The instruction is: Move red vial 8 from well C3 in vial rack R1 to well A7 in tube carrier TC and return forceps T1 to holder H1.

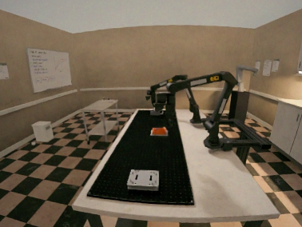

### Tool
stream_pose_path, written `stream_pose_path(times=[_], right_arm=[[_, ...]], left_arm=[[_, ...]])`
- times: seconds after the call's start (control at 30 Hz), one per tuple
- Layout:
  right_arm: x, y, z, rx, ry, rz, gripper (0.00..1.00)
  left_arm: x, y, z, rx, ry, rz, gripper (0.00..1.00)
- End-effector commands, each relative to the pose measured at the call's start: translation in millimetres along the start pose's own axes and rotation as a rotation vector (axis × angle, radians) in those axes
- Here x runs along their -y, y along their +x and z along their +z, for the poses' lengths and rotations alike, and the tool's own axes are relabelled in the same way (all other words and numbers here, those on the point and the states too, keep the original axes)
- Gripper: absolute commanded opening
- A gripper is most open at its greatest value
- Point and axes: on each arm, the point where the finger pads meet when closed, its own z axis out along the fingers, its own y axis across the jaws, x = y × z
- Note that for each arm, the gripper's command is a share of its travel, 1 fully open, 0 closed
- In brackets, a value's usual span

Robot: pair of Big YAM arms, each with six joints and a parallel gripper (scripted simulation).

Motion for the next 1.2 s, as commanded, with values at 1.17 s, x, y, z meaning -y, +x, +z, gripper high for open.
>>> stream_pose_path(times=[1.17], right_arm=[[6.0, -5.6, -70.0, 0.021, 0.017, 0.001, 0.24]], left_arm=[[-4.9, -19.7, -17.2, 0.032, -0.005, 0.010, 1.00]])
